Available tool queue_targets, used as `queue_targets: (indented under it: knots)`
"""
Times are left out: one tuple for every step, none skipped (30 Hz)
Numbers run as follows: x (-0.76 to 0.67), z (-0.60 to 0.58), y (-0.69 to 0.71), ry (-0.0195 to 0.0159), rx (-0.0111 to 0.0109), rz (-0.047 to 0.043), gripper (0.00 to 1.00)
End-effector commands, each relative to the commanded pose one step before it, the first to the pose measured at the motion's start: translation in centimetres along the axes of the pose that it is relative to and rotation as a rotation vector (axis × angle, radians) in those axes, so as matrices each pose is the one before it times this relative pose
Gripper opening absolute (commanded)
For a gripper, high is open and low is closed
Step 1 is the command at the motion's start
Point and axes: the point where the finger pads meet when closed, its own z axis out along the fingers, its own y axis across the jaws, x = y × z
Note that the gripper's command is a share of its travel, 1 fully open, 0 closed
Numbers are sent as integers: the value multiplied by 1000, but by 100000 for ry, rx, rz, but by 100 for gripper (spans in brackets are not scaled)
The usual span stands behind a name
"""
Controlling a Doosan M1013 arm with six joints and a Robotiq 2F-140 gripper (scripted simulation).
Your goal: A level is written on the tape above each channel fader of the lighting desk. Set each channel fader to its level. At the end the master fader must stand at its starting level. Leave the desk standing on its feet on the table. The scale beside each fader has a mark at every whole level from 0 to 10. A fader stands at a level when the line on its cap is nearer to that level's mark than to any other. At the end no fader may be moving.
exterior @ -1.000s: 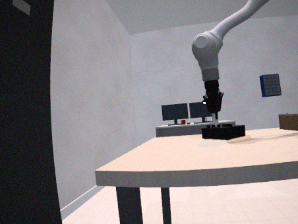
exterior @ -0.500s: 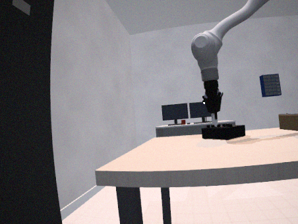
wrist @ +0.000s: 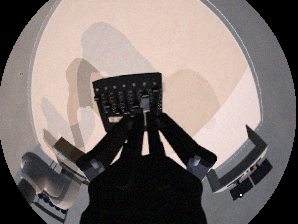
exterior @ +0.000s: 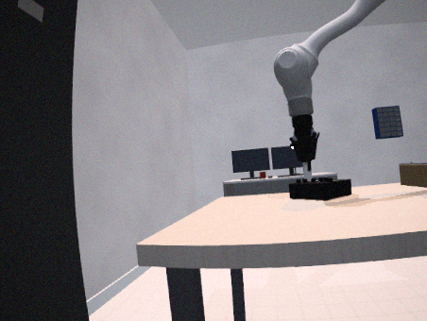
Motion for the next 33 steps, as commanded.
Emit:
queue_targets:
  knots:
    - [6, -13, -2, 28, 0, -3, 0]
    - [0, 0, 0, 0, 0, 0, 0]
    - [0, 0, 0, 0, 0, 0, 0]
    - [0, 0, 0, 0, 0, 0, 0]
    - [0, 0, 0, 0, 0, 0, 0]
    - [0, 0, 0, 0, 0, 0, 0]
    - [0, 0, 0, 0, 0, 0, 0]
    - [0, 0, 0, 0, 0, 0, 0]
    - [0, 0, 0, 0, 0, 0, 0]
    - [0, 0, 0, 0, 0, 0, 0]
    - [-1, 0, 0, 0, 0, 0, 0]
    - [-6, 0, 0, 0, 0, 0, 0]
    - [-14, 0, 0, 0, 0, 0, 0]
    - [-25, 0, 0, 0, 0, 0, 0]
    - [-35, 0, 0, 0, 0, 0, 0]
    - [-45, 0, 0, 0, 0, 0, 0]
    - [0, 0, 0, 0, 0, 0, 0]
    - [0, 0, 0, 0, 0, 0, 0]
    - [-53, 0, 0, 0, 0, 0, 0]
    - [-59, 0, 0, 0, 0, 0, 0]
    - [-62, 0, 0, 0, 0, 0, 0]
    - [-62, 0, 0, 0, 0, 0, 0]
    - [-59, 0, 0, 0, 0, 0, 0]
    - [-53, 0, 0, 0, 0, 0, 0]
    - [-45, 0, 0, 0, 0, 0, 0]
    - [-35, 0, 0, 0, 0, 0, 0]
    - [-24, 0, 0, 0, 0, 0, 0]
    - [-14, 0, 0, 0, 0, 0, 0]
    - [-6, 0, 0, 0, 0, 0, 0]
    - [-1, 0, 0, 0, 0, 0, 0]
    - [0, -3, 0, 0, 0, 0, 0]
    - [0, -17, 0, 0, 0, 0, 0]
    - [0, -42, 0, 0, 0, 0, 0]
